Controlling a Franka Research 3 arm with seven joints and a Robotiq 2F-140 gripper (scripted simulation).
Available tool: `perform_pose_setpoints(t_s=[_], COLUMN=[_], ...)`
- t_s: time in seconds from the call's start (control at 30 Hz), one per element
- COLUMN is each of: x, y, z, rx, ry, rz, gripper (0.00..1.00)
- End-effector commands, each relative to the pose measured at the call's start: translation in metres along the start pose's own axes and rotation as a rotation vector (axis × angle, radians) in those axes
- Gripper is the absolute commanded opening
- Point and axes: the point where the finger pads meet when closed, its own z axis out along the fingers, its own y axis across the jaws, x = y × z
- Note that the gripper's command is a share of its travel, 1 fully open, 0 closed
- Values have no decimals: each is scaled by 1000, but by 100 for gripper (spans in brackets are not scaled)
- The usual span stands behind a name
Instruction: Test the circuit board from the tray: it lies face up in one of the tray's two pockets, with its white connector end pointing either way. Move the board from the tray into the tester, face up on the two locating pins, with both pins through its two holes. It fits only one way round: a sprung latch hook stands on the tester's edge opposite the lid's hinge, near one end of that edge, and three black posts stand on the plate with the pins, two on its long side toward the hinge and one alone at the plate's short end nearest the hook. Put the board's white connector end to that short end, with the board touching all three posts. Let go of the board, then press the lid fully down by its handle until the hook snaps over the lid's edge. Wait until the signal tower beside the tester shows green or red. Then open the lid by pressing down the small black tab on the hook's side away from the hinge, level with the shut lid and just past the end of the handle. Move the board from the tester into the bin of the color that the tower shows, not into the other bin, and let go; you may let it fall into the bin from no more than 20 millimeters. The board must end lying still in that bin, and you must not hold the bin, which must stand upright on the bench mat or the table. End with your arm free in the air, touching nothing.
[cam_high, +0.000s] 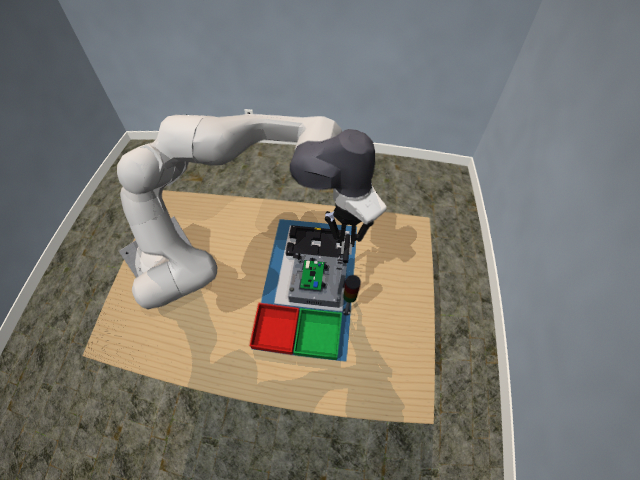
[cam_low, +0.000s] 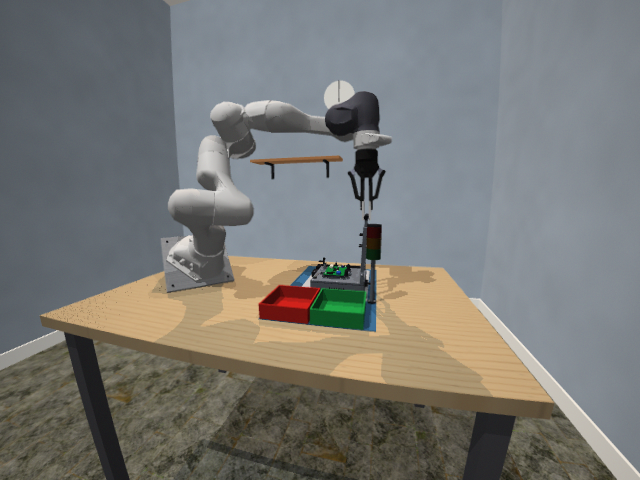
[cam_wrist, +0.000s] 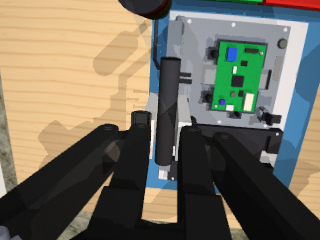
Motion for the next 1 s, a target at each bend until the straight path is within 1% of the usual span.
perform_pose_setpoints(t_s=[0.0, 0.47, 0.83, 0.9, 0.97], x=[-1, -1, -1, -1, -1], y=[15, 46, 76, 76, 82], z=[2, 5, 14, 14, 16], rx=[-21, -21, -21, -21, -21], ry=[-2, -2, -2, -2, -2], rz=[2, 2, 2, 2, 2], gripper=[0, 0, 0, 0, 0])
